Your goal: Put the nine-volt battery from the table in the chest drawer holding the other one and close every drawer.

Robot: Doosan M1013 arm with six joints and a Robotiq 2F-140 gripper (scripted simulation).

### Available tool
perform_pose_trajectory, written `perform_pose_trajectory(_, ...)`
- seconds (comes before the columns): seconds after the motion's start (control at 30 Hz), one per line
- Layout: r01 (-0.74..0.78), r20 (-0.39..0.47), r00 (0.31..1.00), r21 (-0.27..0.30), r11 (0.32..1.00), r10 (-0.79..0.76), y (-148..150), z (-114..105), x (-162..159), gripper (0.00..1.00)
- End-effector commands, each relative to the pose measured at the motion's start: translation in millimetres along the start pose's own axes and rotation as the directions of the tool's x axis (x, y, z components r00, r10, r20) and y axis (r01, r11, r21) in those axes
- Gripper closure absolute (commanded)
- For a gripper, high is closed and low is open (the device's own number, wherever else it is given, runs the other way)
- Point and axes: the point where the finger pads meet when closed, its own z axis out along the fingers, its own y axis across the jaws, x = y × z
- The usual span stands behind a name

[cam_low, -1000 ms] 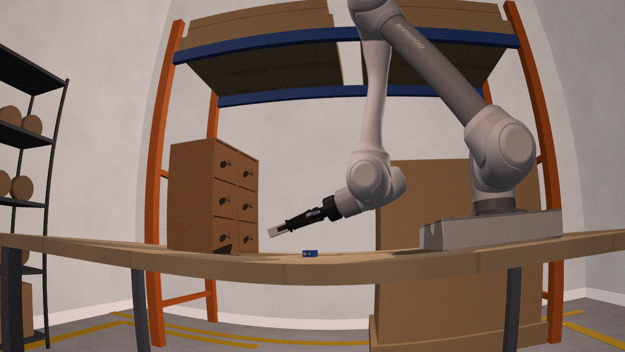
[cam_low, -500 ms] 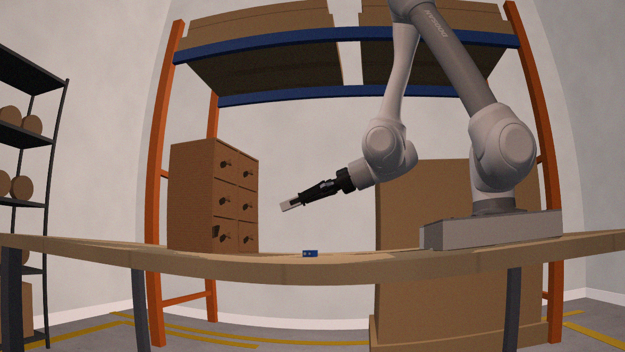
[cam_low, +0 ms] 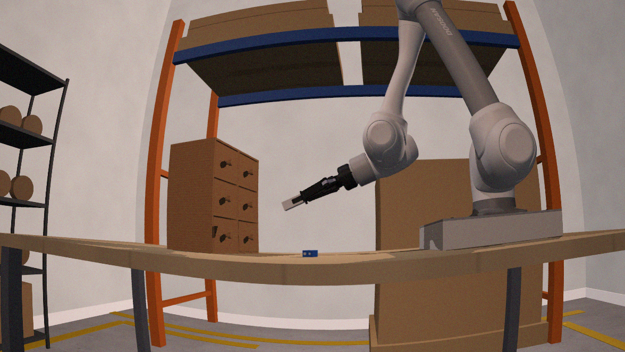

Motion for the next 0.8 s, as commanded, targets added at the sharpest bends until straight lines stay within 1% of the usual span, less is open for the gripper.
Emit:
perform_pose_trajectory(0.0,0.001,0.025,1.0,-0.001,1.0,-0.001,0.5,-2.5,2.2,1.0)
perform_pose_trajectory(0.2,0.001,0.103,0.995,-0.001,1.0,0.0,0.5,-10.9,5.7,1.0)
perform_pose_trajectory(0.4,0.001,0.215,0.977,-0.001,1.0,0.0,0.5,-23.3,10.8,1.0)
perform_pose_trajectory(0.47,0.001,0.215,0.977,-0.001,1.0,0.0,0.5,-23.3,10.8,1.0)
perform_pose_trajectory(0.63,0.001,0.331,0.943,-0.001,1.0,0.0,0.5,-36.2,16.2,1.0)
perform_pose_trajectory(0.77,0.0,0.434,0.901,0.0,1.0,0.0,0.2,-48.3,21.2,1.0)
